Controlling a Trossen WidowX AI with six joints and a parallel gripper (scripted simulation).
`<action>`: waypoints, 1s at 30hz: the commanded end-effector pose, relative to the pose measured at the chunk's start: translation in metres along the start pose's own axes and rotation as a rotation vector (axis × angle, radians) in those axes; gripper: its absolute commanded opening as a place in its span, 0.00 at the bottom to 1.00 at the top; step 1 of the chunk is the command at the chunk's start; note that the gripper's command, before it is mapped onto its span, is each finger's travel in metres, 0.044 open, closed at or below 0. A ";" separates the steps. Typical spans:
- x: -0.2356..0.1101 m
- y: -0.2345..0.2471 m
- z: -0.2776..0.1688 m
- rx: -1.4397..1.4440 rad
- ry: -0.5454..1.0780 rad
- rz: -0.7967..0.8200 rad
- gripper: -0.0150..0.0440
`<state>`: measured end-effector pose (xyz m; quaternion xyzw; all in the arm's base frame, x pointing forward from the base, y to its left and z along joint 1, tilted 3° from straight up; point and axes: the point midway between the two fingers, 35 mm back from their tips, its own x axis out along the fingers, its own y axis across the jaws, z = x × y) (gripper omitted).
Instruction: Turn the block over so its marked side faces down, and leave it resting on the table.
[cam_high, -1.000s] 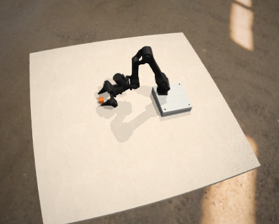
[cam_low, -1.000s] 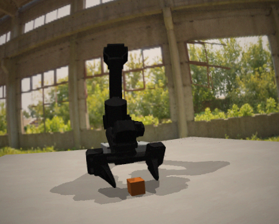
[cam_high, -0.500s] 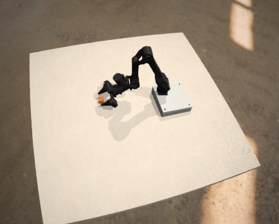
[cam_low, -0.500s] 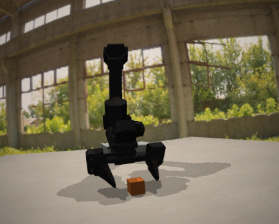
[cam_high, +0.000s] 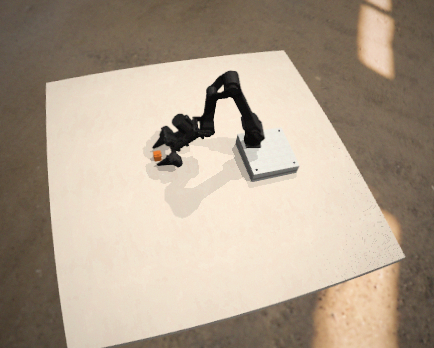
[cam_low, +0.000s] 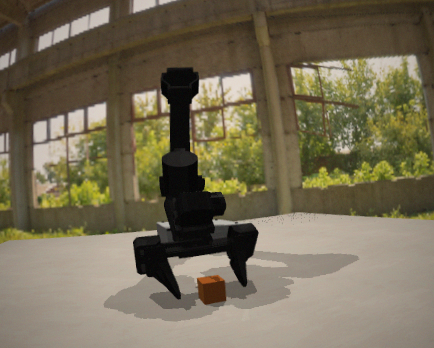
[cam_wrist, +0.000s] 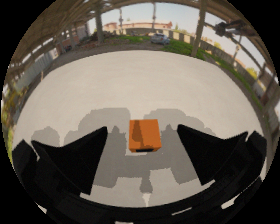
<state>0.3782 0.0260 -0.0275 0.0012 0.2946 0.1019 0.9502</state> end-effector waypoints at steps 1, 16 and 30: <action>0.000 -0.003 0.018 -0.010 0.077 -0.008 1.00; -0.061 0.002 0.054 -0.013 0.436 -0.005 1.00; -0.046 0.000 0.072 -0.005 0.633 -0.006 1.00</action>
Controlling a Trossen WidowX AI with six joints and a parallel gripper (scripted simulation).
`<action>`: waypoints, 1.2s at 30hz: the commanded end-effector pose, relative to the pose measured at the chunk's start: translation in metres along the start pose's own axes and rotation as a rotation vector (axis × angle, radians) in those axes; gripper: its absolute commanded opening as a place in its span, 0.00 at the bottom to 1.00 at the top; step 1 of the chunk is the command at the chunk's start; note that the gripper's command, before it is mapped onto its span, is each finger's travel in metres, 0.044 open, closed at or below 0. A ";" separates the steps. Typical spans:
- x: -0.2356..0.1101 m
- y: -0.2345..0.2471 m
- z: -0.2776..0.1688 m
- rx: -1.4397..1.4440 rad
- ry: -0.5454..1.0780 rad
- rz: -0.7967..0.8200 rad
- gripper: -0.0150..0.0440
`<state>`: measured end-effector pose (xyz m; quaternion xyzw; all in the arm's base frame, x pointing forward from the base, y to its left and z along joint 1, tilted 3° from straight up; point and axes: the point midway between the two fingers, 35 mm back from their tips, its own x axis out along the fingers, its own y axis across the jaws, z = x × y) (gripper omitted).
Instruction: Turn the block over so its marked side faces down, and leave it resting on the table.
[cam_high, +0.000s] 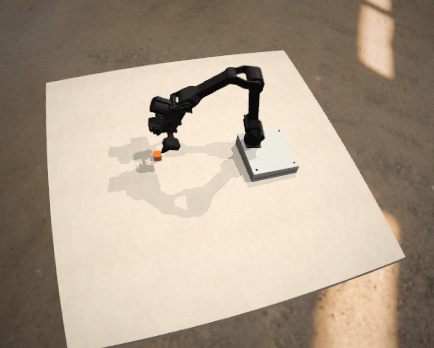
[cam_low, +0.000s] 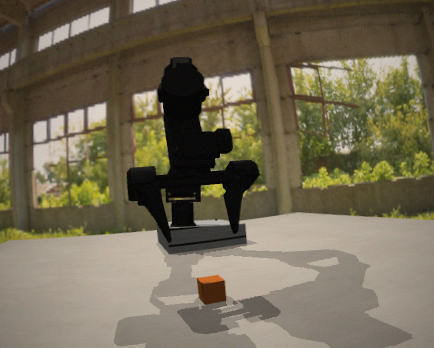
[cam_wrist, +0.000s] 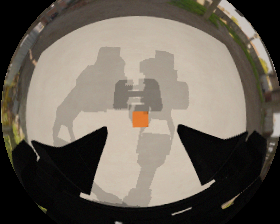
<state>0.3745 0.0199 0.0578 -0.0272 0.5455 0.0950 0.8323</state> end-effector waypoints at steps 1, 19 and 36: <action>0.003 0.000 0.009 -0.006 0.104 -0.001 1.00; 0.027 0.002 0.015 -0.012 0.397 -0.006 1.00; 0.050 0.001 0.005 -0.012 0.397 -0.005 1.00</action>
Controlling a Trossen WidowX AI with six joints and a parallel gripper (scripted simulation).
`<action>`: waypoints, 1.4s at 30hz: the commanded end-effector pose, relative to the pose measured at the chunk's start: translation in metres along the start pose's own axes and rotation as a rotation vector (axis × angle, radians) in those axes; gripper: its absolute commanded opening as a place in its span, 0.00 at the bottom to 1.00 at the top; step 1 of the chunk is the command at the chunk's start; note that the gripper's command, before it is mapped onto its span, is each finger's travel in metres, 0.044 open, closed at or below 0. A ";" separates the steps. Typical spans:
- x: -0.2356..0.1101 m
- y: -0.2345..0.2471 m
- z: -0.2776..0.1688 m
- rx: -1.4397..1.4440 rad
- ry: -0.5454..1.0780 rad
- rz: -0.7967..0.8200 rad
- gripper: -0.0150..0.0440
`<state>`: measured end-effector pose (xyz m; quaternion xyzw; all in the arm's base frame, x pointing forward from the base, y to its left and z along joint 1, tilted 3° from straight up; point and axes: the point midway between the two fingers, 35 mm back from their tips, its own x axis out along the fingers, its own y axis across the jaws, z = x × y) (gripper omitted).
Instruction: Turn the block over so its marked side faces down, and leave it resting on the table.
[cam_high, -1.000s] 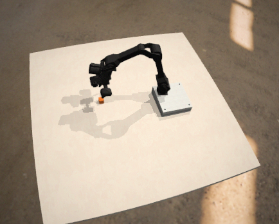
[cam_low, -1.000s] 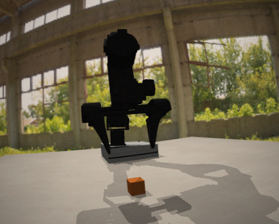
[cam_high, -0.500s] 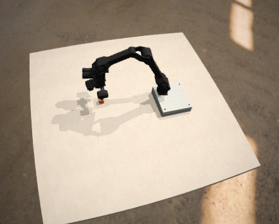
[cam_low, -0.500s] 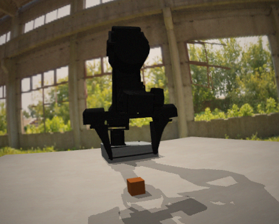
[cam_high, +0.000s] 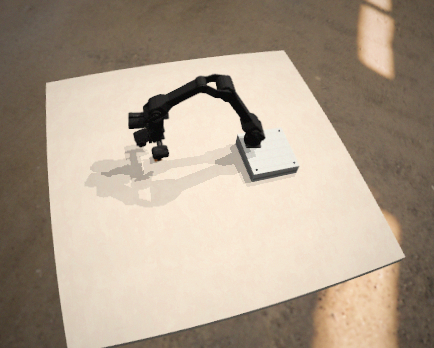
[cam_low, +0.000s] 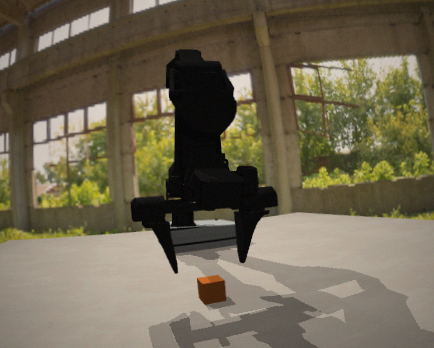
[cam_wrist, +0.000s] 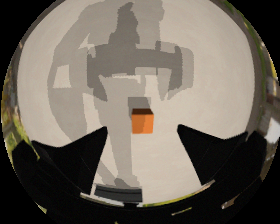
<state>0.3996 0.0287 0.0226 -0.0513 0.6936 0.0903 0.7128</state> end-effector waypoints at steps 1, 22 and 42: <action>0.010 0.000 -0.002 0.001 0.013 -0.002 1.00; 0.034 0.000 -0.003 0.001 0.013 -0.002 0.78; 0.034 0.000 -0.003 0.001 0.013 -0.002 0.32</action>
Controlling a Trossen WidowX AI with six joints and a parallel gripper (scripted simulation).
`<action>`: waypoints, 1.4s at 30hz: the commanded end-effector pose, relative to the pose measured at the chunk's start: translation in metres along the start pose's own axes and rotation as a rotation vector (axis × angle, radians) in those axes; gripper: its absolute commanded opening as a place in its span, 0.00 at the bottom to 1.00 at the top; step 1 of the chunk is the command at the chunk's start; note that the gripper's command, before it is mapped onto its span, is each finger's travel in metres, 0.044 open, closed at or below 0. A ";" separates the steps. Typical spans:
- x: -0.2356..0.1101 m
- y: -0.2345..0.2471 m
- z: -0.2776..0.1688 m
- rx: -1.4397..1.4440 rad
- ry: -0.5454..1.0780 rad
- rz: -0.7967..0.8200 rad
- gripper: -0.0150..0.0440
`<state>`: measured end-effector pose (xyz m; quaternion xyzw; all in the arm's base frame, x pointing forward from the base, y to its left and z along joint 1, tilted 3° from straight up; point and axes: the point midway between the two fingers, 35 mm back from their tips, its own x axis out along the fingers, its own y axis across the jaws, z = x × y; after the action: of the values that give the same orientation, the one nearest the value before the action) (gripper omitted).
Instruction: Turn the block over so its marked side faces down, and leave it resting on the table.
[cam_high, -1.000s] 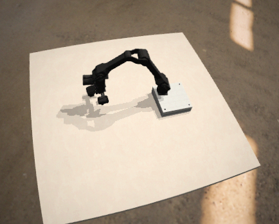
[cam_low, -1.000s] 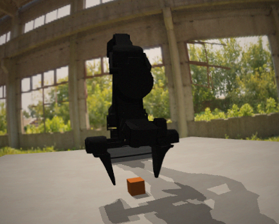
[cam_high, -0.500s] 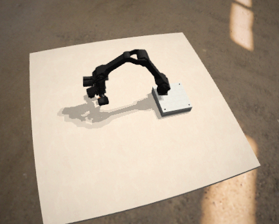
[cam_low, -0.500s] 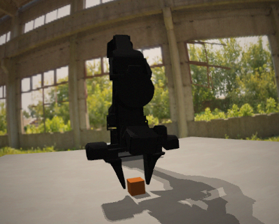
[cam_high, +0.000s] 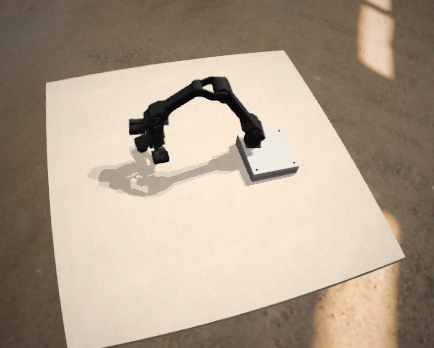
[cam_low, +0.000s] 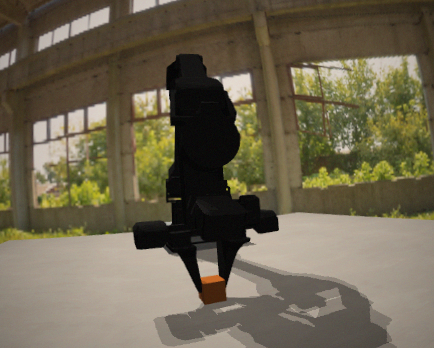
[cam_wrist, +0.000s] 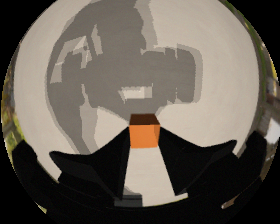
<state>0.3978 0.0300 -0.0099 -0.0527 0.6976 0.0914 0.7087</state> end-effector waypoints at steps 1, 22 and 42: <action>0.001 0.000 0.000 0.004 0.002 -0.002 0.31; -0.022 -0.001 0.003 0.008 -0.121 -0.002 0.25; -0.017 -0.001 0.000 0.008 -0.409 -0.003 0.25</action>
<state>0.3990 0.0275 0.0040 -0.0360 0.5563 0.0963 0.8246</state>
